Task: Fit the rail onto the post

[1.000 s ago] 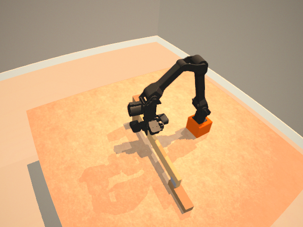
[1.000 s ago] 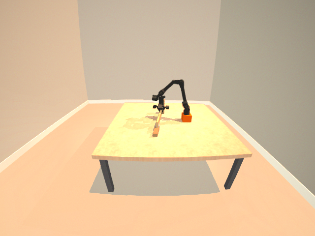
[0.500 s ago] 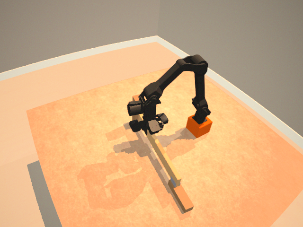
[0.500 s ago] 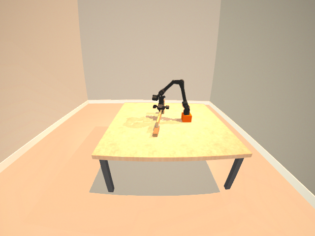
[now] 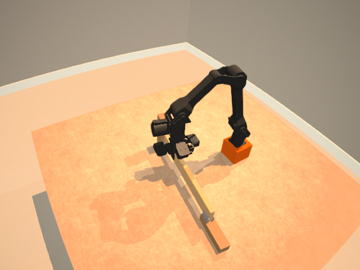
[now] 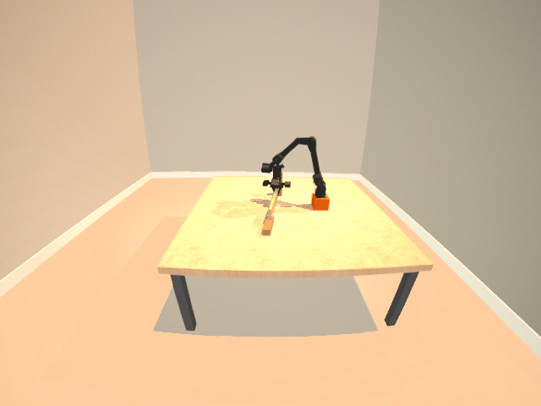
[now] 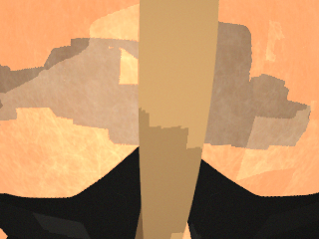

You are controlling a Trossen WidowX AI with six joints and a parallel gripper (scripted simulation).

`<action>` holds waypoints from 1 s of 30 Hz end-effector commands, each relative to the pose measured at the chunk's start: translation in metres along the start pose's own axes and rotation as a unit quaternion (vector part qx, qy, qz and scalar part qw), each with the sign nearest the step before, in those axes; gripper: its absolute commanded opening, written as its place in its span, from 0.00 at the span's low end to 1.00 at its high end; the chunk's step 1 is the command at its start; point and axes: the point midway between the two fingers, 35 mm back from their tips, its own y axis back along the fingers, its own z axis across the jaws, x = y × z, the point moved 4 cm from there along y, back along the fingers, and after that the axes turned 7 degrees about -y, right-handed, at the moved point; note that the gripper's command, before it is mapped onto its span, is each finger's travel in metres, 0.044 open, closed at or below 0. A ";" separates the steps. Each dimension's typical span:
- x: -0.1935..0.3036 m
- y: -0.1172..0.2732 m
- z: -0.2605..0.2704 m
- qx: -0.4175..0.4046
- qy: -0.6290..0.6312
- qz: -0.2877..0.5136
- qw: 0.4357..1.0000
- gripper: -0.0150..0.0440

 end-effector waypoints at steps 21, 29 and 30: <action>0.000 -0.001 0.000 -0.001 0.001 -0.001 1.000 0.79; 0.000 -0.001 0.000 -0.001 0.001 -0.001 1.000 1.00; 0.000 -0.001 0.000 -0.001 0.001 -0.001 1.000 1.00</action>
